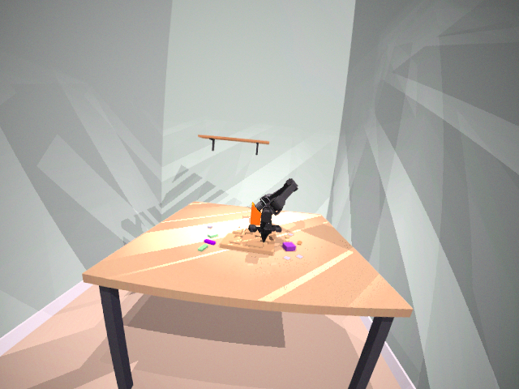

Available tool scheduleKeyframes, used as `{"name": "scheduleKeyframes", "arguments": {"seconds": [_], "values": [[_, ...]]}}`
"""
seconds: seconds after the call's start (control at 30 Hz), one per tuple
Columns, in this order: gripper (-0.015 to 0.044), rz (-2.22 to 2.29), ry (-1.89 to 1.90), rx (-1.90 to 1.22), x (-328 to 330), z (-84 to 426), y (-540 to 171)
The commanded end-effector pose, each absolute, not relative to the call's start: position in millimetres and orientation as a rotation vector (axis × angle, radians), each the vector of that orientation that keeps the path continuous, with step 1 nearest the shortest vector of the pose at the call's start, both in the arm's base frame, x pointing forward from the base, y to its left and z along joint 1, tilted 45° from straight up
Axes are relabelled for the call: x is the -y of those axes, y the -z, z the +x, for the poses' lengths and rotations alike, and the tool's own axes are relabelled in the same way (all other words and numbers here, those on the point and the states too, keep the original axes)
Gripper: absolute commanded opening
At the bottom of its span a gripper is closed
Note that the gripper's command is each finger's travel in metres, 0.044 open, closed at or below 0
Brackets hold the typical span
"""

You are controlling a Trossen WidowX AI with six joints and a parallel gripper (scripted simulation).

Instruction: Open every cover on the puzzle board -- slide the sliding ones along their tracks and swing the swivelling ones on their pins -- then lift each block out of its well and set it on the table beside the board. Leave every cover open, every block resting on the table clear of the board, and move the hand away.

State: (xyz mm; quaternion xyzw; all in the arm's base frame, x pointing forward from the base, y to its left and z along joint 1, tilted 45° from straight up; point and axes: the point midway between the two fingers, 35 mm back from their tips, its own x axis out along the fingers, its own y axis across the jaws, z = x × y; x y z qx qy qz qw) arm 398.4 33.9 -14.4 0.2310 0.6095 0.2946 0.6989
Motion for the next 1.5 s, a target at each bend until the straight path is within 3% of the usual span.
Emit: {"name": "scheduleKeyframes", "arguments": {"seconds": [0.0,0.9,1.1,1.47], "values": [[0.0000,0.696,-0.507,-1.444,-34.8,395.6,16.2],[0.0000,0.723,-0.483,-1.455,-27.5,400.5,5.2],[0.0144,0.723,-0.480,-1.455,-9.9,399.6,-11.9],[0.0144,0.723,-0.478,-1.457,6.9,398.0,-30.5]]}}
